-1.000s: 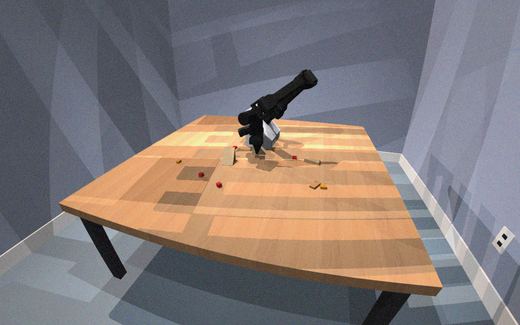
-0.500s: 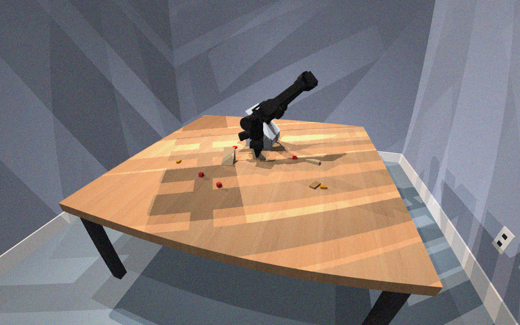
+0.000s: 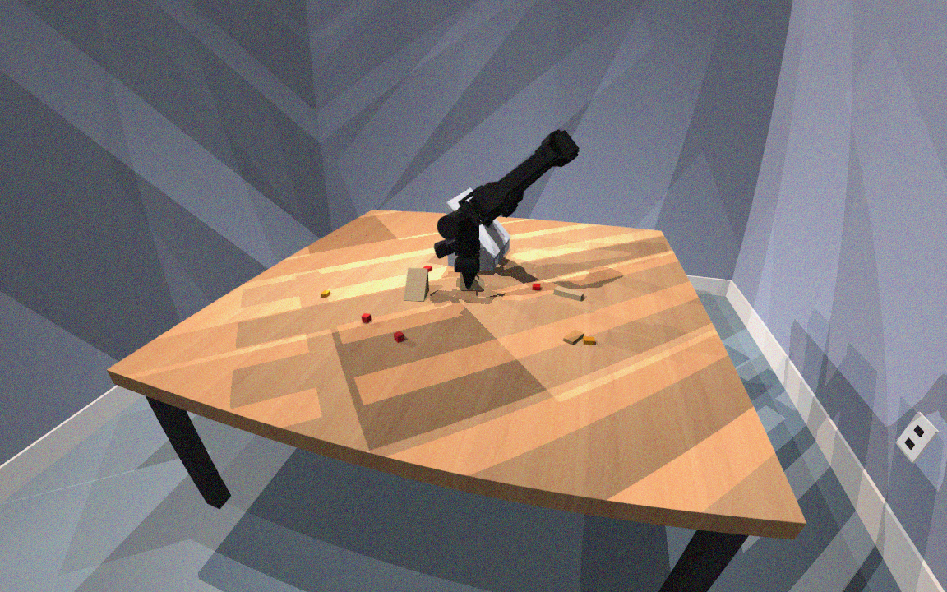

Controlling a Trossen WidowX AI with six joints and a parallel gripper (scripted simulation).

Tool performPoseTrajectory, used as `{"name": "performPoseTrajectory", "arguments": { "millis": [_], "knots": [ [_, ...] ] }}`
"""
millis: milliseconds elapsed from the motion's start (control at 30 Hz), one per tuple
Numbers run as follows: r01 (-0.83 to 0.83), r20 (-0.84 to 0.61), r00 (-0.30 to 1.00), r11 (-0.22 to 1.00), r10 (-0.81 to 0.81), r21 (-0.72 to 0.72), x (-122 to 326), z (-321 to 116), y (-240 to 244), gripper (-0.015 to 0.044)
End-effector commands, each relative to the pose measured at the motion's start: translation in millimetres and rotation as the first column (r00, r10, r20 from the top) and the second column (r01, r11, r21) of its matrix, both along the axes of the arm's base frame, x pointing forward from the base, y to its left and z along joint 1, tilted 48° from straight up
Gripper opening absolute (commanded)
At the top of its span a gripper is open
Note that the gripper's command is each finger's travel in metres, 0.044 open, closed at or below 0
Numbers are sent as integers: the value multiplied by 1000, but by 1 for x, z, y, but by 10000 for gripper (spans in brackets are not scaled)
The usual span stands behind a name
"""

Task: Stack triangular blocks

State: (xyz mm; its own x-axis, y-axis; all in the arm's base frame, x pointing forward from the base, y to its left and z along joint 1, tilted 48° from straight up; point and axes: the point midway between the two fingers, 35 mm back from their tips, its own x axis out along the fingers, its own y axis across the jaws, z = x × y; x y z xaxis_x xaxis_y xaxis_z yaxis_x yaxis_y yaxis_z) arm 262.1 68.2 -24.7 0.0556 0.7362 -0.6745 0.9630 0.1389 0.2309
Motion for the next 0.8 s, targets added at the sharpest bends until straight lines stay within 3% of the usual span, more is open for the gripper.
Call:
{"name": "performPoseTrajectory", "arguments": {
  "millis": [0, 300, 533, 767],
  "knots": [
    [0, 1, 1000, 1000, 0, 0, 0, 0, 0, 210],
    [0, 1, 1000, 1000, 0, 0, 0, 0, 0, 440],
    [0, 1, 1000, 1000, 0, -1, 0, 2, -2, 440],
    [0, 0, 1000, 1000, 0, -3, -3, 40, -45, 440]
  ]
}}
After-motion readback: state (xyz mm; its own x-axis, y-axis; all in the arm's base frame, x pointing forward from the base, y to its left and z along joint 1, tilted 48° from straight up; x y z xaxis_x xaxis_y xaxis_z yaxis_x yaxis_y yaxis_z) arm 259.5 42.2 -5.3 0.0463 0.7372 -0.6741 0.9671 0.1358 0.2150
